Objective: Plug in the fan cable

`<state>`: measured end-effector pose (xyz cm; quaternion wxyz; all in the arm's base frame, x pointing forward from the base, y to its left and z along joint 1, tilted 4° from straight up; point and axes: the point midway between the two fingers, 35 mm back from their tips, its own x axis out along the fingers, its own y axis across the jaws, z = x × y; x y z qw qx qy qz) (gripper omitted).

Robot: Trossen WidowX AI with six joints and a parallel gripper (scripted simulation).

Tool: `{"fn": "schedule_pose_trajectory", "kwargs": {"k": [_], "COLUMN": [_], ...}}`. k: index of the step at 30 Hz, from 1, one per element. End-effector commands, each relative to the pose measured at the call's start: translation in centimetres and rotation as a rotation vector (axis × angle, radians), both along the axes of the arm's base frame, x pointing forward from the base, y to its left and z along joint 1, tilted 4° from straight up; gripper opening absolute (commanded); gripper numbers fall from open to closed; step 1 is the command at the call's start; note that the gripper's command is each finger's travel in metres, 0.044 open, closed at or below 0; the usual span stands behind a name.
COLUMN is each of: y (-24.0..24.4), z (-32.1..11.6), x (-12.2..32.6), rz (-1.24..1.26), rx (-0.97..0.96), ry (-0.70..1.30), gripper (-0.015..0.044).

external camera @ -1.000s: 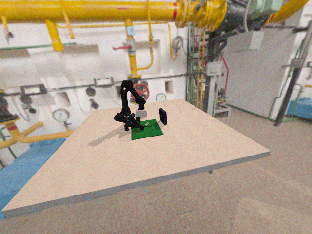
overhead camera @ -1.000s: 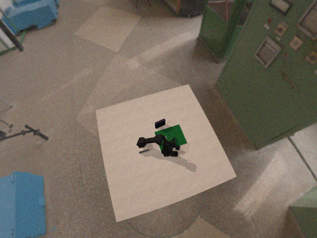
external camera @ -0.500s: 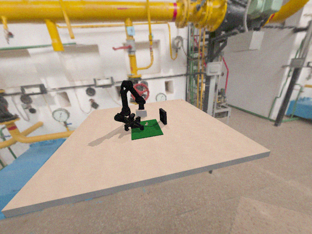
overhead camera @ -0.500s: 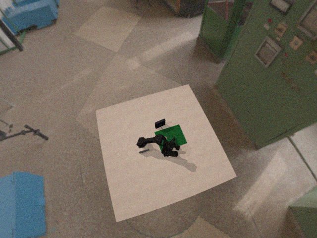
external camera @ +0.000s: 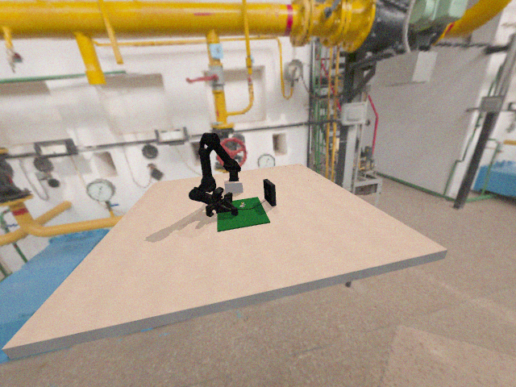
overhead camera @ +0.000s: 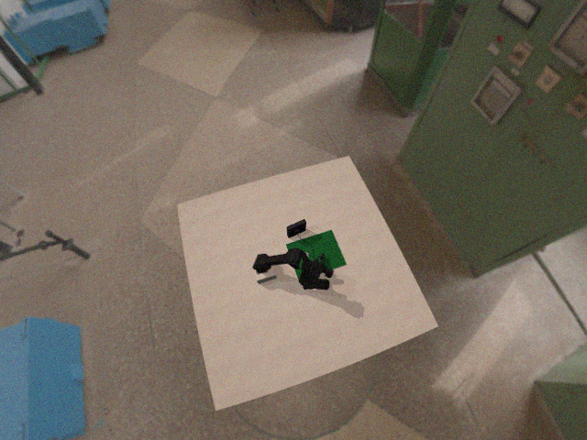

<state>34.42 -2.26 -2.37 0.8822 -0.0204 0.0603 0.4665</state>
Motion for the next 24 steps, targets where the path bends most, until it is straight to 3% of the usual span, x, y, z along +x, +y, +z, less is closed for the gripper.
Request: {"fn": "schedule_pose_trajectory", "kwargs": {"k": [1,24], "y": [0.0,-1.5], "z": [0.0,-0.9], "x": [0.0,-0.3], "rz": [0.000,-0.019], "rx": [0.000,-0.027], "ry": [0.000,0.016], "gripper": [0.0140,0.0140]}}
